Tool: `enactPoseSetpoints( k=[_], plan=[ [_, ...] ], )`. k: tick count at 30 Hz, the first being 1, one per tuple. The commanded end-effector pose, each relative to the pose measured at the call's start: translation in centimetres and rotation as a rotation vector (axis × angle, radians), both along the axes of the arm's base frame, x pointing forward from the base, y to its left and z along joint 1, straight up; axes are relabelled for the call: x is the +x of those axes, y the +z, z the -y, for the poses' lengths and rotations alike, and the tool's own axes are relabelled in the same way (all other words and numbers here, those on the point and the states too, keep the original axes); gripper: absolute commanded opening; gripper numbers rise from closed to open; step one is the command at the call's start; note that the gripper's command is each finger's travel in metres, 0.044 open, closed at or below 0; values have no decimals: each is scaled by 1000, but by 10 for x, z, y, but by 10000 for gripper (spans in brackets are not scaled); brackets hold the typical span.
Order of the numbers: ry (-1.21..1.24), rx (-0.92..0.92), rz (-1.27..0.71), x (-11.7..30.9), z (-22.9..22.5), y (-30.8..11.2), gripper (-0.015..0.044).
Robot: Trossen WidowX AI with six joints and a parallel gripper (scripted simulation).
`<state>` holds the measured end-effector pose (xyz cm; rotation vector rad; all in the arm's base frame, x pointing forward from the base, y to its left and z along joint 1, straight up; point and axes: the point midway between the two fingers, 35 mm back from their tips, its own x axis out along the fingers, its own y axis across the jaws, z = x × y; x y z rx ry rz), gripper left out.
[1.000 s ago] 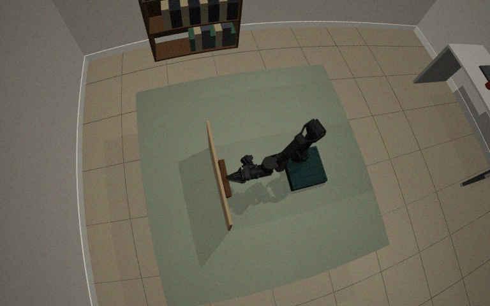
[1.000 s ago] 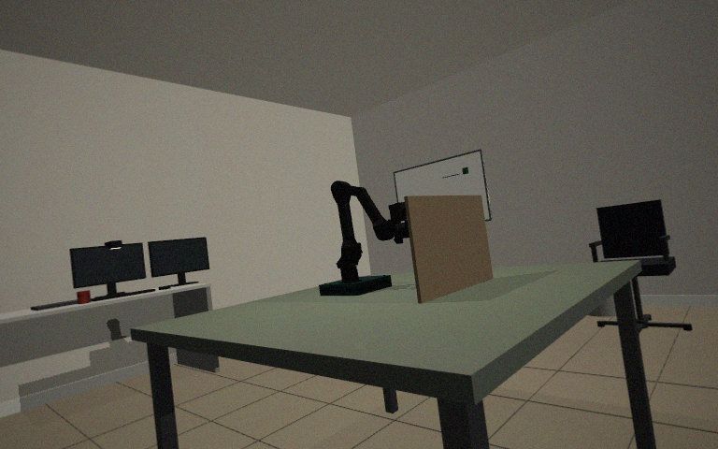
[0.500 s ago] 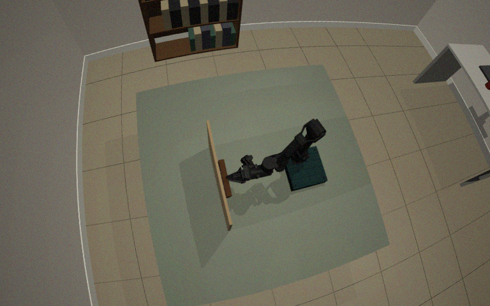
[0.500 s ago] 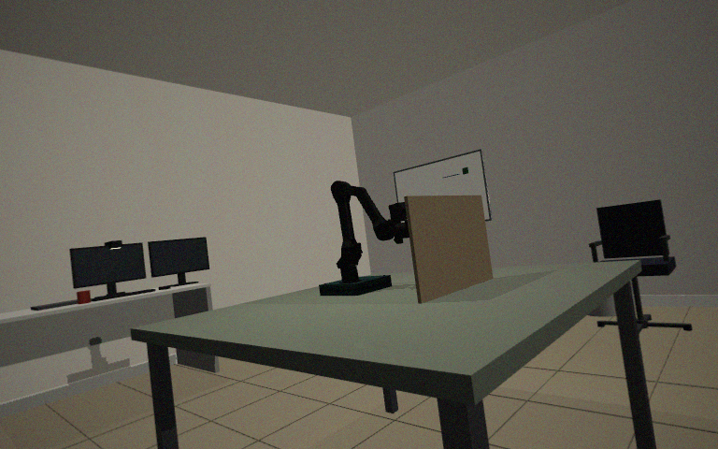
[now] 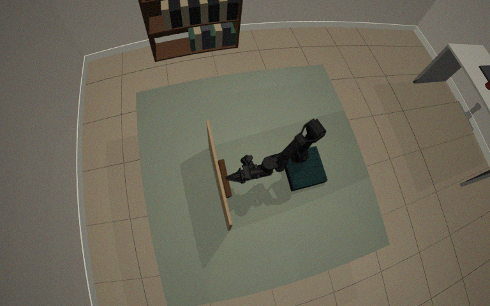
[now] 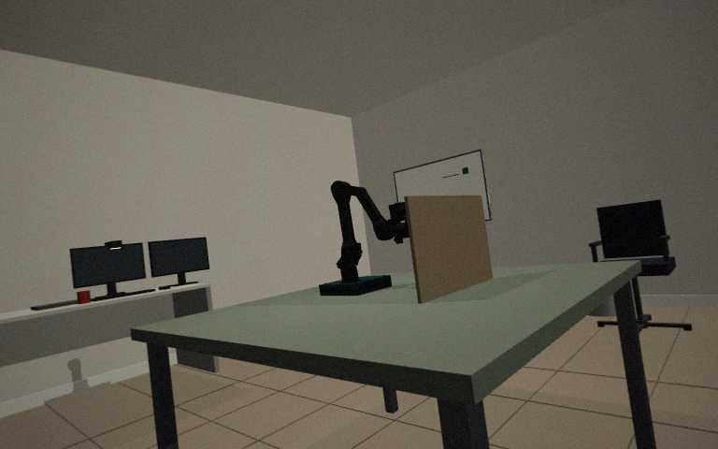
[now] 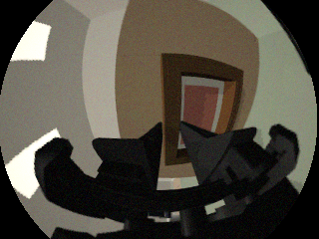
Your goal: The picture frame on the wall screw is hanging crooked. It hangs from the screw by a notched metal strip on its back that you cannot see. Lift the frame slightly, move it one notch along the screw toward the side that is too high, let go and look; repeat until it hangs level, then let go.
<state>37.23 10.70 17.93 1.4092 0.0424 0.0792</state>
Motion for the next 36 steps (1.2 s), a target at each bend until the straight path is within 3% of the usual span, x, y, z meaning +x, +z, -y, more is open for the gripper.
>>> enactPoseSetpoints(
  k=[1, 7, 36],
  plan=[
    [3, 5, 1, 0, -1, 1, 56],
    [3, 5, 1, 0, -1, 1, 0],
    [3, 5, 1, 0, -1, 7, 0]
  ],
)
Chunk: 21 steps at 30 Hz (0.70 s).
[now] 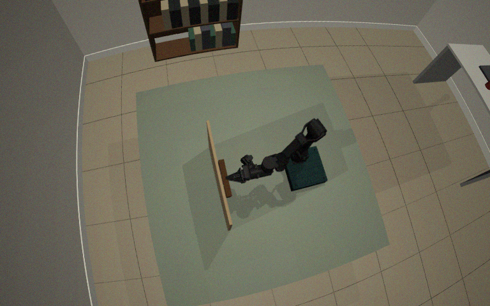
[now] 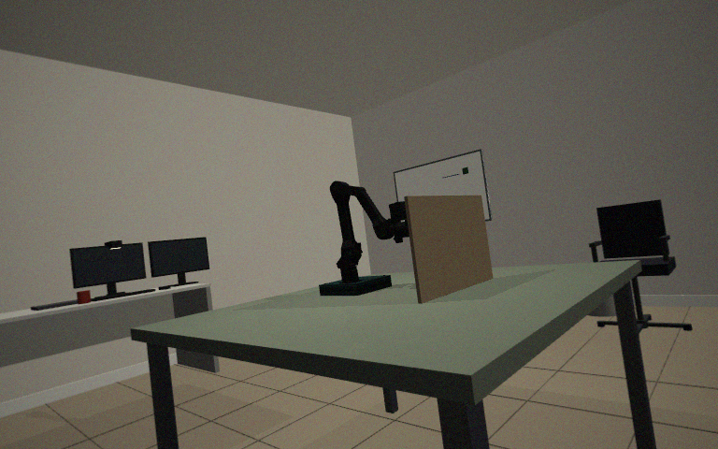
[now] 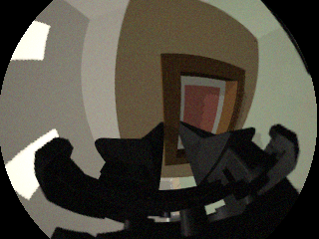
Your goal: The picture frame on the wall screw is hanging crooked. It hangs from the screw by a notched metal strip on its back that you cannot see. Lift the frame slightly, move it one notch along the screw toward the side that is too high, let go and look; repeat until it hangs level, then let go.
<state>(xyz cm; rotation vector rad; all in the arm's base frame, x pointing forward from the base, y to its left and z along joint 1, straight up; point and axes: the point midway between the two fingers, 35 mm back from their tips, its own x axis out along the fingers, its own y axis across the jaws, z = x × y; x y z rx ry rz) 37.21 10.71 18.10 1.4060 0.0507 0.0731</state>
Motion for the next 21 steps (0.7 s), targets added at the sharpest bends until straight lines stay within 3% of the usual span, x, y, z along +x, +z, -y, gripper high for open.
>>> enactPoseSetpoints(
  k=[1, 21],
  plan=[
    [3, 9, 10, 0, -1, 6, 0],
    [3, 9, 10, 0, -2, 11, 0]
  ],
)
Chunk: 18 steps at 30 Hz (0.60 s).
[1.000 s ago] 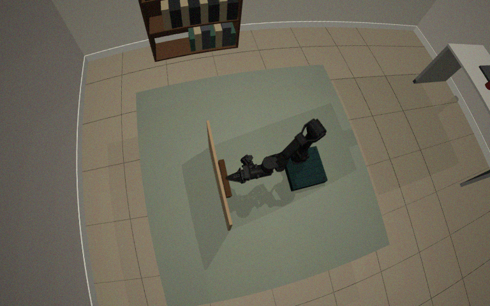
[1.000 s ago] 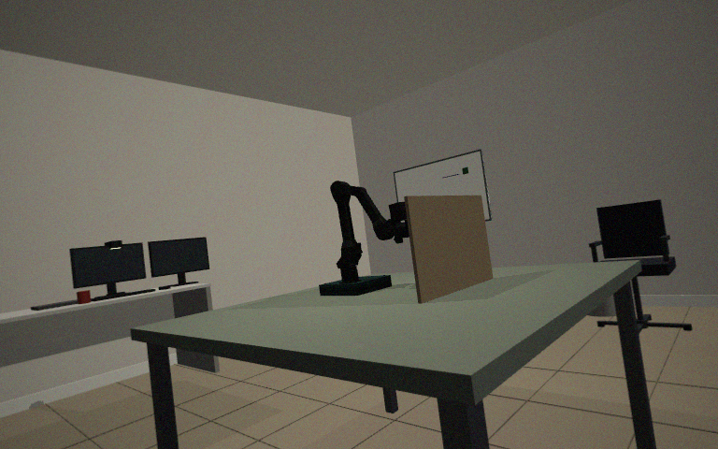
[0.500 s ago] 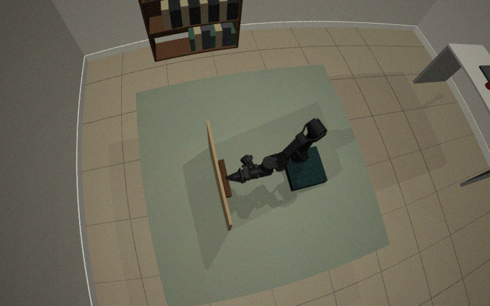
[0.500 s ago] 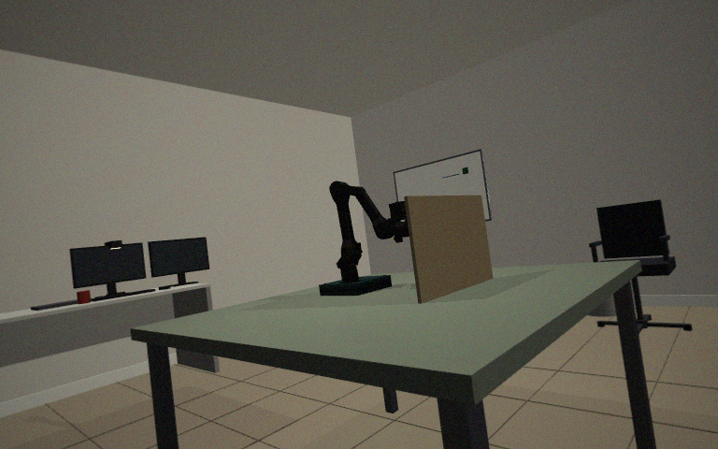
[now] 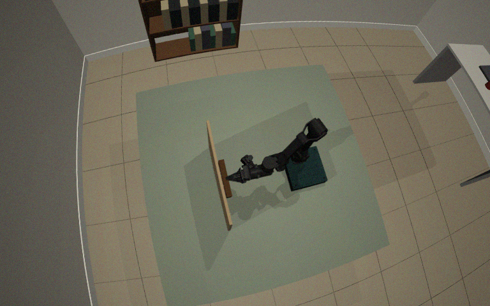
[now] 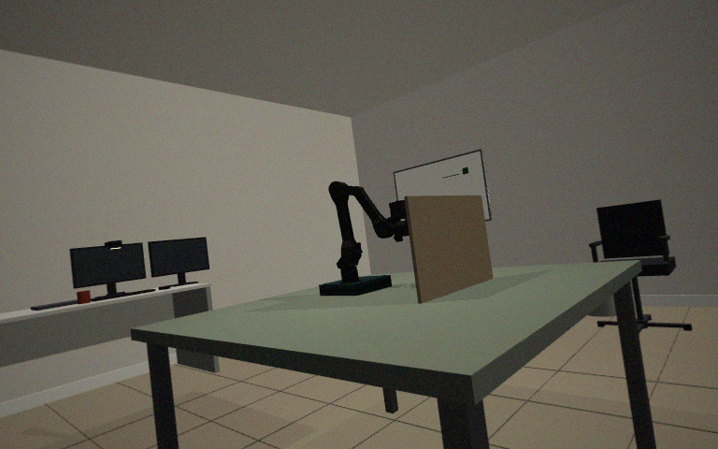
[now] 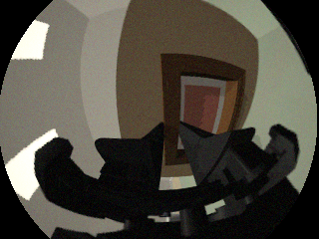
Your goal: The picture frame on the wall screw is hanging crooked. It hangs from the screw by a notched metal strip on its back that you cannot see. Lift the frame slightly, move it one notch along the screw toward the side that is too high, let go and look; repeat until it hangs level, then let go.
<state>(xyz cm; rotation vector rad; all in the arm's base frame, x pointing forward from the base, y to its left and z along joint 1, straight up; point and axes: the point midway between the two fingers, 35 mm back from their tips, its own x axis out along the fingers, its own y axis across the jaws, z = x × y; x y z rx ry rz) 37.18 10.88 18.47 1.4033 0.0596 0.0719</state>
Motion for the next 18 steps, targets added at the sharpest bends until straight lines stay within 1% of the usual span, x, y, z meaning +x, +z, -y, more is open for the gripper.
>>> enactPoseSetpoints(
  k=[1, 18],
  plan=[
    [-2, 12, 17, 0, 0, 7, 0],
    [-2, 12, 17, 0, 0, 5, 0]
  ],
)
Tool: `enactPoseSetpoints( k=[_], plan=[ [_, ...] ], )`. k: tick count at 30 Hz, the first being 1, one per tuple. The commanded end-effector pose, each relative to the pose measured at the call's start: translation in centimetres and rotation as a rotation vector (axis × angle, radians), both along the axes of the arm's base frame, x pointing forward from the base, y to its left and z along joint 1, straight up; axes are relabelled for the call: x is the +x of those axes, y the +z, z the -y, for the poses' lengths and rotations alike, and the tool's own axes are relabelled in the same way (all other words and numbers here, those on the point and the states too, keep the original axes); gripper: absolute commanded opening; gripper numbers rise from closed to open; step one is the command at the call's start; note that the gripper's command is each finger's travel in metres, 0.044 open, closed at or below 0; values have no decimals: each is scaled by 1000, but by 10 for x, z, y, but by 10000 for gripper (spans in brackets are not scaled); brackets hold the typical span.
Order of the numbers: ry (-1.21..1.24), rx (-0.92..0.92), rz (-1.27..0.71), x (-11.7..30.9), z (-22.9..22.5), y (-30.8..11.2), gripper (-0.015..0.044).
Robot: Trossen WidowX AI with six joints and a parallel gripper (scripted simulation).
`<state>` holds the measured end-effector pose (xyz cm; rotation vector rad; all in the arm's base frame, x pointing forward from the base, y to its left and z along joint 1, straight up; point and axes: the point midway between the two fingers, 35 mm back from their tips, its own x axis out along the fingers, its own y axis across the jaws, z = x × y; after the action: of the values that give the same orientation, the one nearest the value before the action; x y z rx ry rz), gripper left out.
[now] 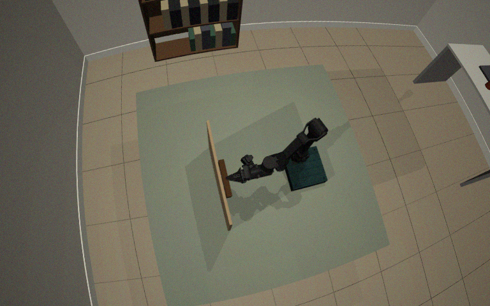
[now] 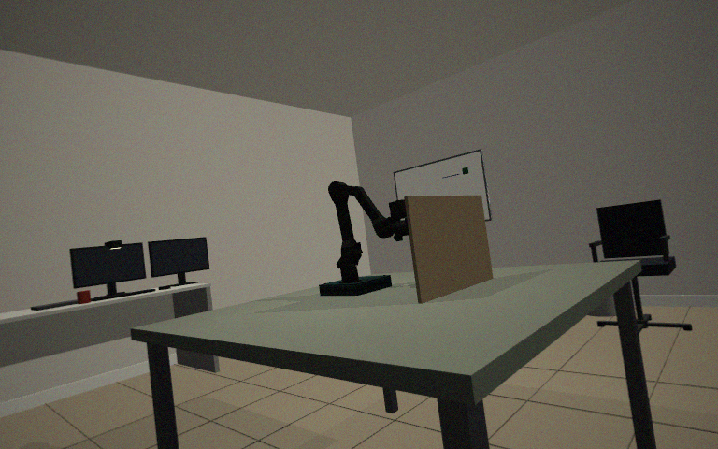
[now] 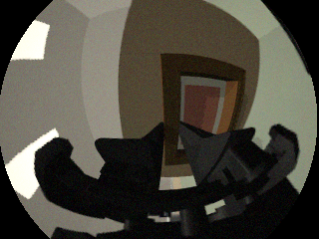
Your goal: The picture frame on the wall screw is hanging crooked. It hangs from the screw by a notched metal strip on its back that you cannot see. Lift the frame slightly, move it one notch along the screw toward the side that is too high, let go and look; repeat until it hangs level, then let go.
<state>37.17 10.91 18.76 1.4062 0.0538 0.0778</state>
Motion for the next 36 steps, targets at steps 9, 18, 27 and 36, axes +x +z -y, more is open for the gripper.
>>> enactPoseSetpoints(
  k=[9, 18, 27, 36],
  plan=[
    [-2, 9, 10, 0, 1, 2, 0],
    [-2, 9, 10, 0, 2, 3, 0],
    [-2, 8, 10, 1, 3, 3, 0],
    [-2, 8, 10, 1, 4, 3, 0]
  ],
)
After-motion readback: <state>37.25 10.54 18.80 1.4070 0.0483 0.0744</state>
